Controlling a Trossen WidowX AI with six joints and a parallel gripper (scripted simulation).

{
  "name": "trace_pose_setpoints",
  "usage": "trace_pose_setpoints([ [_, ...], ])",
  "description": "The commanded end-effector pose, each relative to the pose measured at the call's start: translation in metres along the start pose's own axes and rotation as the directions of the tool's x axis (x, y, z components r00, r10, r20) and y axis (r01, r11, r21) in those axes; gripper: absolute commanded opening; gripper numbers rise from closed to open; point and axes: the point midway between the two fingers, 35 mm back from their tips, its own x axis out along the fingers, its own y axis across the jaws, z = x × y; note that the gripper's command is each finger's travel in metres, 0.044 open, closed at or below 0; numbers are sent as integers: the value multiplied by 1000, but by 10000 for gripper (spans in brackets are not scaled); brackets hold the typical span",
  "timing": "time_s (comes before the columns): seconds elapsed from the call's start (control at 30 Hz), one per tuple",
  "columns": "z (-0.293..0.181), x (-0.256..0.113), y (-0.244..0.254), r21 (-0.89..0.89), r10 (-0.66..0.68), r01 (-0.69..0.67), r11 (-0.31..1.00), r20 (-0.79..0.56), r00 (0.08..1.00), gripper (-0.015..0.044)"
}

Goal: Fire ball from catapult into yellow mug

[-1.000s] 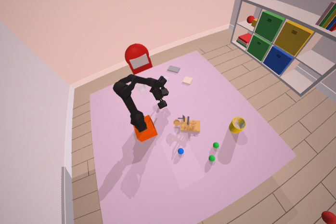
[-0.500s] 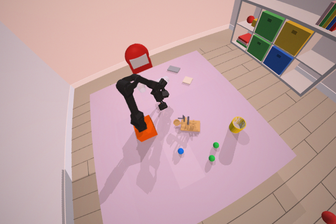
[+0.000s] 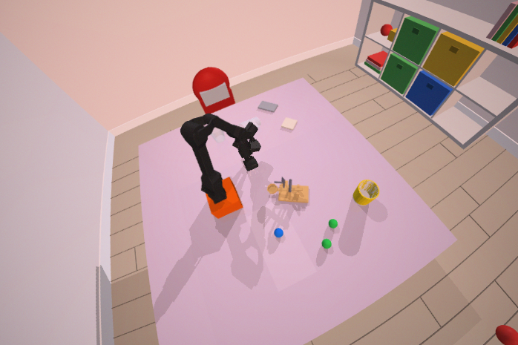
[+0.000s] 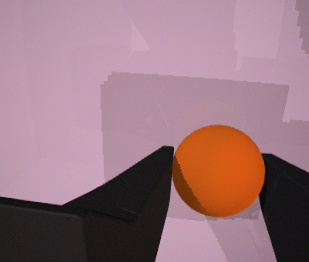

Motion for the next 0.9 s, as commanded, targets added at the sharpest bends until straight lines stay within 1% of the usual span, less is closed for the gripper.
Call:
trace_pose_setpoints([
  [0.0, 0, 0, 0, 3, 1, -1, 1000, 0, 1000, 122],
  [0.07, 0, 0, 0, 3, 1, -1, 1000, 0, 1000, 109],
  [0.13, 0, -1, 1, 3, 2, -2, 1000, 0, 1000, 56],
  [0.2, 2, -10, 2, 3, 2, -2, 1000, 0, 1000, 4],
  [0.43, 4, -61, 9, 3, 2, -2, 1000, 1, 1000, 0],
  [0.7, -5, -121, 8, 3, 2, -2, 1000, 1, 1000, 0],
  [0.87, -4, -126, 5, 10, 0, 0, 1000, -2, 1000, 0],
])
